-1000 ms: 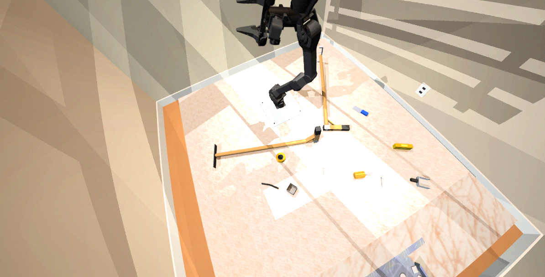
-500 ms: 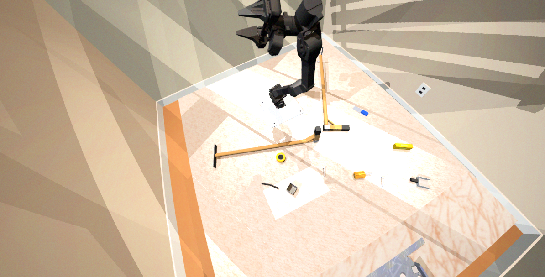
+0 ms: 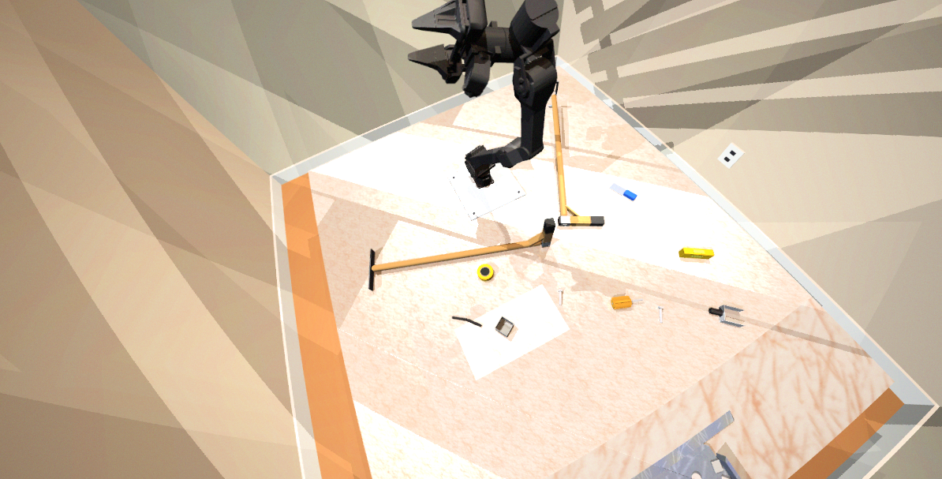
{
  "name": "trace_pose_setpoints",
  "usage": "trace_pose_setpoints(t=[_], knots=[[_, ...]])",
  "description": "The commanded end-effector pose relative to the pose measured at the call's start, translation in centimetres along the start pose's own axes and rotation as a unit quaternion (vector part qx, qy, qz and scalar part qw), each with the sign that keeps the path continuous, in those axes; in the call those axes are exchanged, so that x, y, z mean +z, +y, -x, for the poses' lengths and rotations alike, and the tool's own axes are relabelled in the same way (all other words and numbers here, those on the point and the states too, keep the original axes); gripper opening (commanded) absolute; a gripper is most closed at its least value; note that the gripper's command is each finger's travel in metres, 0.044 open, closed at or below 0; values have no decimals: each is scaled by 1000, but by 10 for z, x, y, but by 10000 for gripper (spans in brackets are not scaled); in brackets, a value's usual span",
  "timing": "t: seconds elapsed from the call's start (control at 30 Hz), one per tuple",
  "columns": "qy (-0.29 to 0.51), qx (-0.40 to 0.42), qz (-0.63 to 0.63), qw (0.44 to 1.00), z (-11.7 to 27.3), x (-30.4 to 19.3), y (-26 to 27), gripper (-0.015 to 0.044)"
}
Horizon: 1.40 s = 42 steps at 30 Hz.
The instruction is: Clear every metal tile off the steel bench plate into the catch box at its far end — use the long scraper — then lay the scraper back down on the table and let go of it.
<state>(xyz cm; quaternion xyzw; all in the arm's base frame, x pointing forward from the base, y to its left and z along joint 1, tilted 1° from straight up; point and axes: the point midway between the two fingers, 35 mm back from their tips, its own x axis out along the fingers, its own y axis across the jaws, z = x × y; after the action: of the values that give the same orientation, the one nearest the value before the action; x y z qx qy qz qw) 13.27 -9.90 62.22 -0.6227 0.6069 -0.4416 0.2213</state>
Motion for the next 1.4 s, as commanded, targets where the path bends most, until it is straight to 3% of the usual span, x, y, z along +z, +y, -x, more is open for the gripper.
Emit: trace_pose_setpoints(t=[0.0, 0.67, 1.2, 1.37], knots=[[0, 0, 4, 1000, 0, 0, 0, 440], [0, 0, 4, 1000, 0, 0, 0, 440], [-45, -14, -28, 998, 5, -26, 12, 20], [-62, -17, -37, 997, 4, -33, 17, 0]])
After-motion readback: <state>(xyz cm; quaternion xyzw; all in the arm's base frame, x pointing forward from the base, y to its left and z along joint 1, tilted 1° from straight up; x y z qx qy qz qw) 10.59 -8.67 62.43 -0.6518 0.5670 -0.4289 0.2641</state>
